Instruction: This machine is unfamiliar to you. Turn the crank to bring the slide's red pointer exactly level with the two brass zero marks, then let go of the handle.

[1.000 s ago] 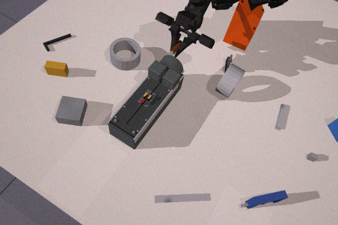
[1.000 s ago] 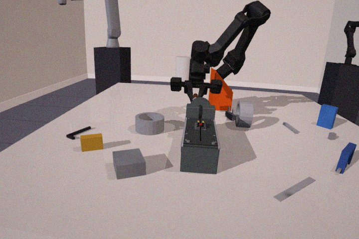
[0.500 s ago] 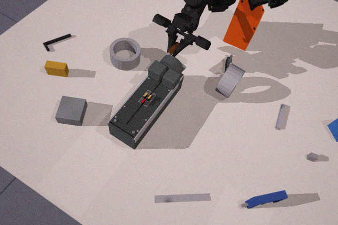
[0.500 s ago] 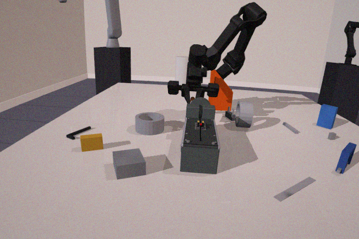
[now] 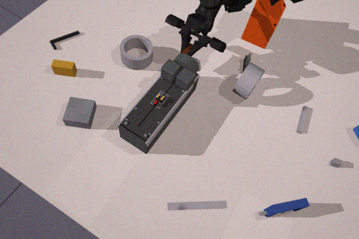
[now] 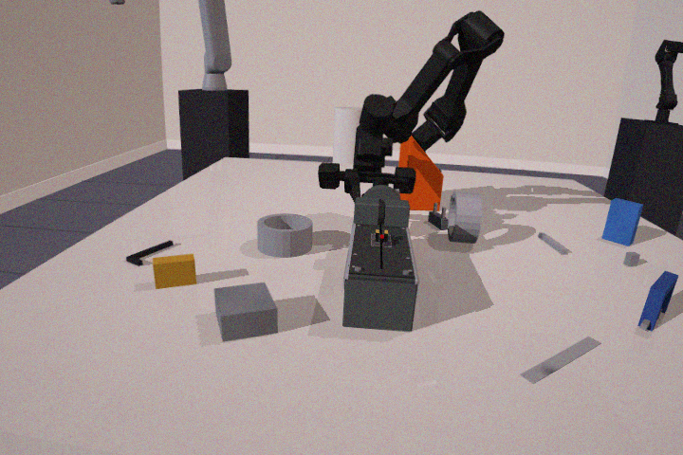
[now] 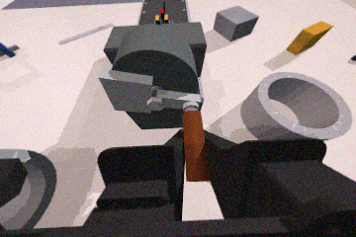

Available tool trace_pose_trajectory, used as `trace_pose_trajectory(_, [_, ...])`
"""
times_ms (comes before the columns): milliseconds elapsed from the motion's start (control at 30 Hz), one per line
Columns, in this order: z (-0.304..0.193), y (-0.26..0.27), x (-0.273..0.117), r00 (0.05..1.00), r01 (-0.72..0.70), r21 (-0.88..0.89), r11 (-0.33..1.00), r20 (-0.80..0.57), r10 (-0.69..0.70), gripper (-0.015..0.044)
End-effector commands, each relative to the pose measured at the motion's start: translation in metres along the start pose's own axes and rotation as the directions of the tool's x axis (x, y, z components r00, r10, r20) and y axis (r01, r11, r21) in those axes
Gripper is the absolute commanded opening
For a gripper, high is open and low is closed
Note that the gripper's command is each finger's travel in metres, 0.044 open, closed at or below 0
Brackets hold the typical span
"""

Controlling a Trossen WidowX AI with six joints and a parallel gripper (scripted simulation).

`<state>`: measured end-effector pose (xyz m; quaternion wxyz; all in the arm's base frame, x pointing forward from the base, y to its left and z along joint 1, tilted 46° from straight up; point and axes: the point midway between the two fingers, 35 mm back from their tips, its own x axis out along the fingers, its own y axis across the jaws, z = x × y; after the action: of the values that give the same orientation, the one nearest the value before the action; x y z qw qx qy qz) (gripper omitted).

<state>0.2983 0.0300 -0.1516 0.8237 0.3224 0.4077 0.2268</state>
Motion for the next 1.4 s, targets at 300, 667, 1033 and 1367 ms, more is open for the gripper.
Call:
trace_pose_trajectory(300, [-0.013, 0.011, 0.013, 1.0, 0.006, 0.004, 1.0, -0.01, -0.006, 0.0])
trace_pose_trajectory(667, [-0.016, 0.02, 0.016, 1.0, 0.005, 0.005, 1.0, -0.011, -0.005, 0.0])
trace_pose_trajectory(1033, [-0.017, 0.028, 0.017, 1.0, 0.005, 0.006, 1.0, -0.011, -0.005, 0.0])
trace_pose_trajectory(1367, [-0.018, 0.033, 0.017, 1.0, 0.005, 0.006, 1.0, -0.011, -0.005, 0.0])
